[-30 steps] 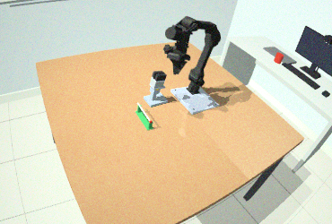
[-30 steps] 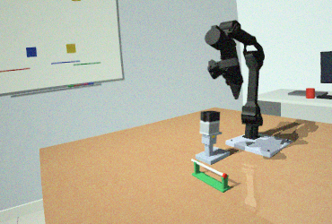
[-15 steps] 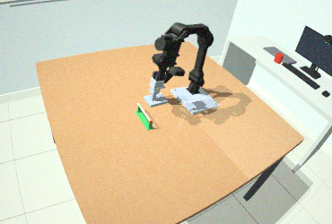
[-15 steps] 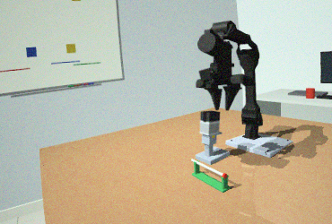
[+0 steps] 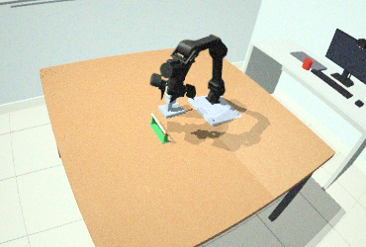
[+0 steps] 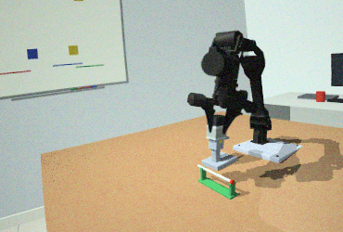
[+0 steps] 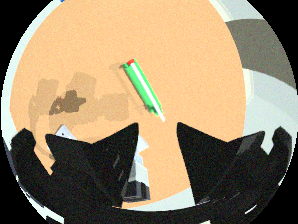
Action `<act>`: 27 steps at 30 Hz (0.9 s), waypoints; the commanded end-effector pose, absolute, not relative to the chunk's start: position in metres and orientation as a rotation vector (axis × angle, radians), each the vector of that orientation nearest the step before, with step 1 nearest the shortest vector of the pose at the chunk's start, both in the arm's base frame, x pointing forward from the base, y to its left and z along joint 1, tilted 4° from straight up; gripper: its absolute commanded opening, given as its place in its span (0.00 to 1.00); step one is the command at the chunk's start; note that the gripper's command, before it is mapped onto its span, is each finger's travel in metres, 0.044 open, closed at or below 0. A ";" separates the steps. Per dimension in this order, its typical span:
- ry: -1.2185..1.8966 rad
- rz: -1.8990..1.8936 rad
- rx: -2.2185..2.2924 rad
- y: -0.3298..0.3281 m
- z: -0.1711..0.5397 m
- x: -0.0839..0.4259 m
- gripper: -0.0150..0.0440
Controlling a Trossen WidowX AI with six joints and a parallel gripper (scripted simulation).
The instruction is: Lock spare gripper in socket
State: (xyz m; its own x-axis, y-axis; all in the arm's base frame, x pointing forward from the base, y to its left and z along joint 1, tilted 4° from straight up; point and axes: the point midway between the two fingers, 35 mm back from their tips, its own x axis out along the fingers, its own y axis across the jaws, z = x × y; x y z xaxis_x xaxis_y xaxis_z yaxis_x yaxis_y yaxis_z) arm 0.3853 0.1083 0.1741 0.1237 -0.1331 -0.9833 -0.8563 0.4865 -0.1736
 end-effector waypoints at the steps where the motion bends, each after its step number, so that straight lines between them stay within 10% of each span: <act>1: 1.313 0.946 -1.402 0.118 0.151 0.406 0.56; 27: 1.313 0.946 -1.401 0.118 0.086 0.405 0.56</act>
